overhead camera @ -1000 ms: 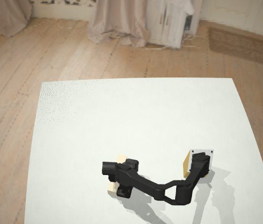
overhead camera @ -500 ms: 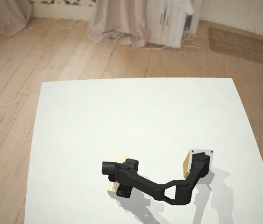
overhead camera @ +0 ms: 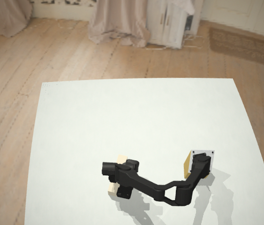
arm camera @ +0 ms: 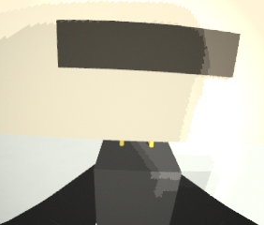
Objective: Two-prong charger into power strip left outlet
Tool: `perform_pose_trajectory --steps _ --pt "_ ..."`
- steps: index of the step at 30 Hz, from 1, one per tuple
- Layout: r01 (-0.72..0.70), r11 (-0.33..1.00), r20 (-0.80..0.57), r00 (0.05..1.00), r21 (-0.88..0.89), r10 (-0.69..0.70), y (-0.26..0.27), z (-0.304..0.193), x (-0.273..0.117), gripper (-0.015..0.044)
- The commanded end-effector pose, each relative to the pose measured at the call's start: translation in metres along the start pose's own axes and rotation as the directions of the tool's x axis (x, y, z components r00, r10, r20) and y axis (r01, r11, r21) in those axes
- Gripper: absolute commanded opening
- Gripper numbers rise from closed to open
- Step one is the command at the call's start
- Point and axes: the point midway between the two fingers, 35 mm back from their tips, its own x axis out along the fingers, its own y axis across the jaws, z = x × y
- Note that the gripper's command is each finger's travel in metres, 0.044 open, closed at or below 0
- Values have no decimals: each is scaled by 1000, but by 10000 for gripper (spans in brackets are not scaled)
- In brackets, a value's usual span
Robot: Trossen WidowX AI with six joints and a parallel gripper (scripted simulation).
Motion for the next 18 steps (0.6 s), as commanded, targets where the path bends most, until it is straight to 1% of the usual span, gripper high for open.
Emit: perform_pose_trajectory --steps 1,18 --pt "-5 1000 7 1000 -11 5 3 3 -2 0" --pt "-5 1000 7 1000 -11 5 3 5 -2 0"
